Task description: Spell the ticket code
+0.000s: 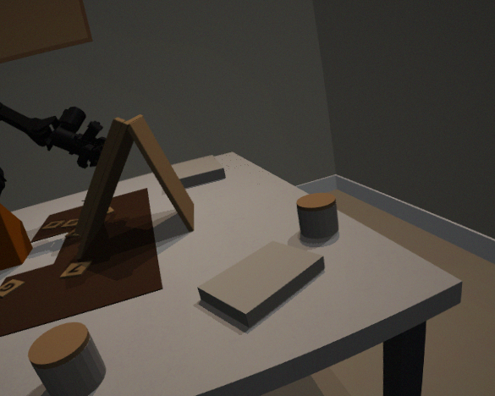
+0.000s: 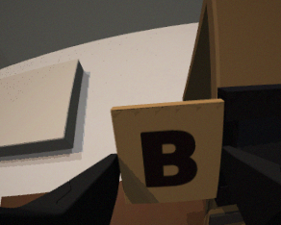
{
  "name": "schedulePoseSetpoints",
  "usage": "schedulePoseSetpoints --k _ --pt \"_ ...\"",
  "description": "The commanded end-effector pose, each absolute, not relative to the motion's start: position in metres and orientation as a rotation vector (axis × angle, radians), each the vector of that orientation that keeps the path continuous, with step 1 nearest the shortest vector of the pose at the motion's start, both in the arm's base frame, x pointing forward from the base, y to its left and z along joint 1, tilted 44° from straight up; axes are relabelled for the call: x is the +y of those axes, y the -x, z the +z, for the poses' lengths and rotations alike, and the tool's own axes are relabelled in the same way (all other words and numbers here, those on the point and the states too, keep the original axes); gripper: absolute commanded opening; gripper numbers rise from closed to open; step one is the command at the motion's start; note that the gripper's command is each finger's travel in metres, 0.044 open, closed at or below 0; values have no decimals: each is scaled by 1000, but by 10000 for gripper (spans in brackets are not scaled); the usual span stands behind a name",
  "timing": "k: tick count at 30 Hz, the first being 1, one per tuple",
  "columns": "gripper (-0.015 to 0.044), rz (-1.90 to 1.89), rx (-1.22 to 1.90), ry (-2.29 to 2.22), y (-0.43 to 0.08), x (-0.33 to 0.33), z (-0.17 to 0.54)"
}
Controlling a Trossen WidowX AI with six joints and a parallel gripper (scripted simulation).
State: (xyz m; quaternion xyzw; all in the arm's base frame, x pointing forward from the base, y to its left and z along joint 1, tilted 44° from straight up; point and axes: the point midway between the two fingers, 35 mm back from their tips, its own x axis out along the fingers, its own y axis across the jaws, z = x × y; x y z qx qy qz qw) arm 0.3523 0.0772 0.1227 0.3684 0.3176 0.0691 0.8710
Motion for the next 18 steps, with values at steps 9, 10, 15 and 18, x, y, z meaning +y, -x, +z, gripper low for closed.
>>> schedulePoseSetpoints --k 9,10,15,18 --pt "0 147 663 -766 -352 73 118" --pt "0 147 663 -766 -352 72 118" --pt "0 147 663 -766 -352 70 116" --pt "0 147 663 -766 -351 69 115"
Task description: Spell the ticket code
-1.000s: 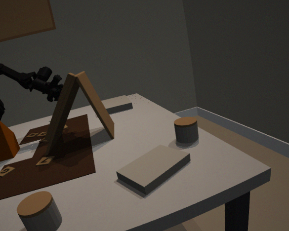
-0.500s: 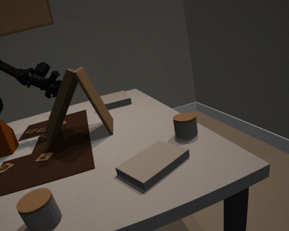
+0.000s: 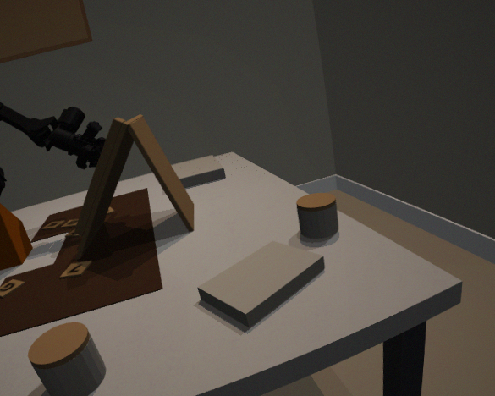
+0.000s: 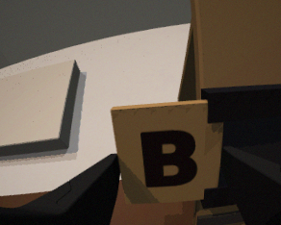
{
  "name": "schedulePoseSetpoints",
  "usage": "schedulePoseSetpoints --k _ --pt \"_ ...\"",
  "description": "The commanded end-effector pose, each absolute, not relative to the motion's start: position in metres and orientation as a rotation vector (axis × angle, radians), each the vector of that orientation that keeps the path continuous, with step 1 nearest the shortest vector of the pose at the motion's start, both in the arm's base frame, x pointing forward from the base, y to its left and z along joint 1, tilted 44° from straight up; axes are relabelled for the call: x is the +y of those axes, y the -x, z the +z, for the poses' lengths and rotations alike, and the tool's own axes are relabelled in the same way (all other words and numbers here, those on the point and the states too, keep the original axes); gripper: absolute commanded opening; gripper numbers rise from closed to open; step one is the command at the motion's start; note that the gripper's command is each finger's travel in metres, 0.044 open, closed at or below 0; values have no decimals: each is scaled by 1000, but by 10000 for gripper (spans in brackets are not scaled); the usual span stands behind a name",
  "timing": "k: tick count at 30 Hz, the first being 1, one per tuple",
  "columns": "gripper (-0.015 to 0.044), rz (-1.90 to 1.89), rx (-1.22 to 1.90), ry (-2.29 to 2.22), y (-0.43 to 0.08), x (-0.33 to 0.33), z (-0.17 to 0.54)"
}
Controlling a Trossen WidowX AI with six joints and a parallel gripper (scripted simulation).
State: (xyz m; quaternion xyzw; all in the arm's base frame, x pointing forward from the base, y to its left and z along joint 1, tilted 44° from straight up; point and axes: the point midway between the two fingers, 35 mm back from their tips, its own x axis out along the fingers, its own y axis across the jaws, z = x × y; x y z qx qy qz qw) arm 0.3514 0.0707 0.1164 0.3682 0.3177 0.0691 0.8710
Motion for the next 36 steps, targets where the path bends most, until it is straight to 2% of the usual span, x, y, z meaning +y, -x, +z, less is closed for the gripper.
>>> schedulePoseSetpoints --k 1,36 --pt "0 147 663 -766 -351 69 114" --pt "0 147 664 -765 -350 56 102"
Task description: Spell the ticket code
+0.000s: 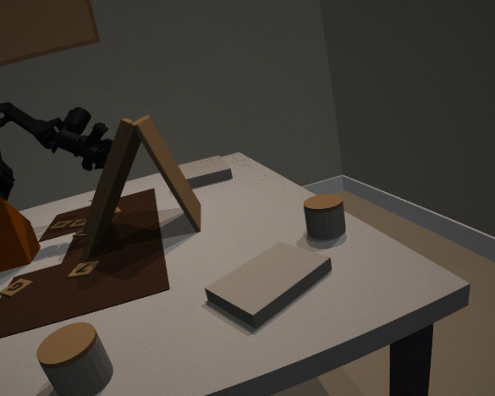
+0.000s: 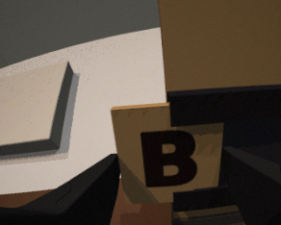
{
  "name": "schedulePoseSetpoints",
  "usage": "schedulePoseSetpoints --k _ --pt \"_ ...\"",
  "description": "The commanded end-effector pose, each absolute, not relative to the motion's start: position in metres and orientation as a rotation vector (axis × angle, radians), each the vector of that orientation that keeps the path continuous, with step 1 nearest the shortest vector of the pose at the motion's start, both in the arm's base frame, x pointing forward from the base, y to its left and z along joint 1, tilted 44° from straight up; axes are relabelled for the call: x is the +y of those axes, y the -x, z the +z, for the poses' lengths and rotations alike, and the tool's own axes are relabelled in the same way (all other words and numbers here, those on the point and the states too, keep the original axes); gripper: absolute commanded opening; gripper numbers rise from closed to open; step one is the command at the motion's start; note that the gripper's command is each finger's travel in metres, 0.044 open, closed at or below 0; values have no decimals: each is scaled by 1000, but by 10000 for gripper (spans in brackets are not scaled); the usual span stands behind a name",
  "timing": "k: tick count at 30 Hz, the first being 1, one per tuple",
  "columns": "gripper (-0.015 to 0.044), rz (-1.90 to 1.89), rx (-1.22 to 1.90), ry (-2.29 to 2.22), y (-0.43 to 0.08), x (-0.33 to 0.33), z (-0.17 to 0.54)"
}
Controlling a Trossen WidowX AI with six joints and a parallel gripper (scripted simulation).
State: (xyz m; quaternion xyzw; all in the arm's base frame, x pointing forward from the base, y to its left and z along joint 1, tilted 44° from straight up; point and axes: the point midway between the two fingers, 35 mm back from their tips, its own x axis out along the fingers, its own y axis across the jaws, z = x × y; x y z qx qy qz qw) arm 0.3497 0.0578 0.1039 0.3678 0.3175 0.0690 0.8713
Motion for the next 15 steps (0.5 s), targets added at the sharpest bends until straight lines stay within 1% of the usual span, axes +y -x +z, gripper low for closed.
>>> schedulePoseSetpoints --k 1,15 --pt "0 147 664 -765 -350 56 102" --pt "0 147 664 -765 -349 51 97"
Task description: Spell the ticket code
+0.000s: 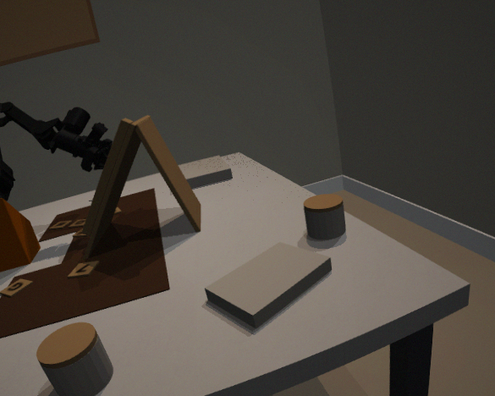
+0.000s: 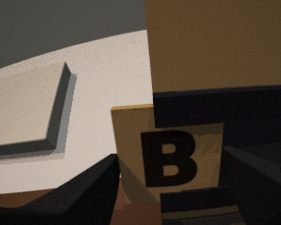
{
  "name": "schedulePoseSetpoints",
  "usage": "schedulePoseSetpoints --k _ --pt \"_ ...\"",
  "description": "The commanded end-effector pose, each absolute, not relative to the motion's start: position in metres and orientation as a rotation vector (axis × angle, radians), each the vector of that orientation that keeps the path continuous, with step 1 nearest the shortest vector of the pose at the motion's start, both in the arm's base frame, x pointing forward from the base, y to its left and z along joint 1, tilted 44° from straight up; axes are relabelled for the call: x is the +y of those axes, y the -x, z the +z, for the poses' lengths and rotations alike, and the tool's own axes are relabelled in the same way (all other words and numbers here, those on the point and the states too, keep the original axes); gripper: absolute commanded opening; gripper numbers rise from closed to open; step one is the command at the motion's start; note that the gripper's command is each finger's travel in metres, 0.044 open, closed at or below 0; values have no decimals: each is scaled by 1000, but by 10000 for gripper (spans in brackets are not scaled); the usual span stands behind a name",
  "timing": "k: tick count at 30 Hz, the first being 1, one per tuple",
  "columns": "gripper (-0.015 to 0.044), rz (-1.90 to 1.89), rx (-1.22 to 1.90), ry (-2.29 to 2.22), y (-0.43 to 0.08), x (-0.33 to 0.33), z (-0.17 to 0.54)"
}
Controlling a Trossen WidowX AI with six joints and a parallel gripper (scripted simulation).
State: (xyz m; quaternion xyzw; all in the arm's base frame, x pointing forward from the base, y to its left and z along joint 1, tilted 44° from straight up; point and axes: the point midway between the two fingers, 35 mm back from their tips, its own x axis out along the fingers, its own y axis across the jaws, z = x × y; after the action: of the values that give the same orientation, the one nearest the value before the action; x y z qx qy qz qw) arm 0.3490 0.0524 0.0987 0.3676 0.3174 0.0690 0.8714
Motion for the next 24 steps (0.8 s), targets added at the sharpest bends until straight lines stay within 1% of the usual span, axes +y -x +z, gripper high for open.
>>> schedulePoseSetpoints --k 1,24 --pt "0 147 664 -765 -349 51 96" --pt "0 146 664 -764 -348 44 90"
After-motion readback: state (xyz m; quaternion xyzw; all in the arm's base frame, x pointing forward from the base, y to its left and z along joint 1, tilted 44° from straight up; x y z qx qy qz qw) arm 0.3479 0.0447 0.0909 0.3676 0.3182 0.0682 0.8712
